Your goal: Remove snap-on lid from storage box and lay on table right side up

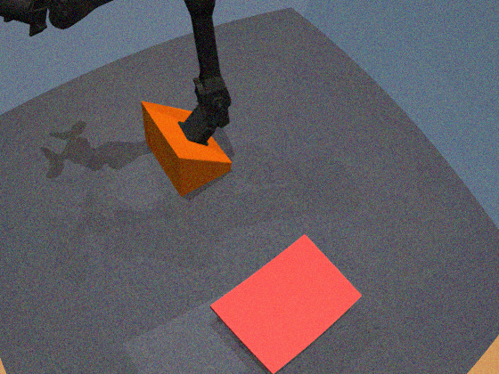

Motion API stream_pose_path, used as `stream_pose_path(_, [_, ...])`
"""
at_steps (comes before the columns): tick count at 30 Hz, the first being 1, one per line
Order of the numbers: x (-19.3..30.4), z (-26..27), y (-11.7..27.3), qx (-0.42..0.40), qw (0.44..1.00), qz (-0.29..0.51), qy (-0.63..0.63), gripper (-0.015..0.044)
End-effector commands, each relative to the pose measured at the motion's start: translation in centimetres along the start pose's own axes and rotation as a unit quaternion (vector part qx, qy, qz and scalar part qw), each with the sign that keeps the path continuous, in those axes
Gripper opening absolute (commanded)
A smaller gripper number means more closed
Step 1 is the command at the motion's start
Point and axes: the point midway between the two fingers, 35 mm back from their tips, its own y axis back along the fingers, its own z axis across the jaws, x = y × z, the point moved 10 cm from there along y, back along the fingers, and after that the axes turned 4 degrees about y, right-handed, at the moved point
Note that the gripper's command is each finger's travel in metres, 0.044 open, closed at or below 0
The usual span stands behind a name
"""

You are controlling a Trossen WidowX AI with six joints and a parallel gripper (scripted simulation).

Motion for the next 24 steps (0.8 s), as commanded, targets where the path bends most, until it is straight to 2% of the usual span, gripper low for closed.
stream_pose_path(1, [-0.2,3.1,3.2,-0.101,0.995,0.015,-0.012,0.0235])
stream_pose_path(7, [0.5,7.6,8.7,-0.251,0.966,0.064,-0.024,0.0235])
stream_pose_path(10, [0.8,8.5,10.2,-0.287,0.954,0.08,-0.027,0.0235])
stream_pose_path(17, [2.5,11.9,17.6,-0.433,0.883,0.175,-0.035,0.0235])
stream_pose_path(19, [2.7,12.1,18.3,-0.446,0.875,0.186,-0.035,0.0235])
stream_pose_path(24, [4.3,13.3,23.9,-0.524,0.806,0.271,-0.034,0.0235])
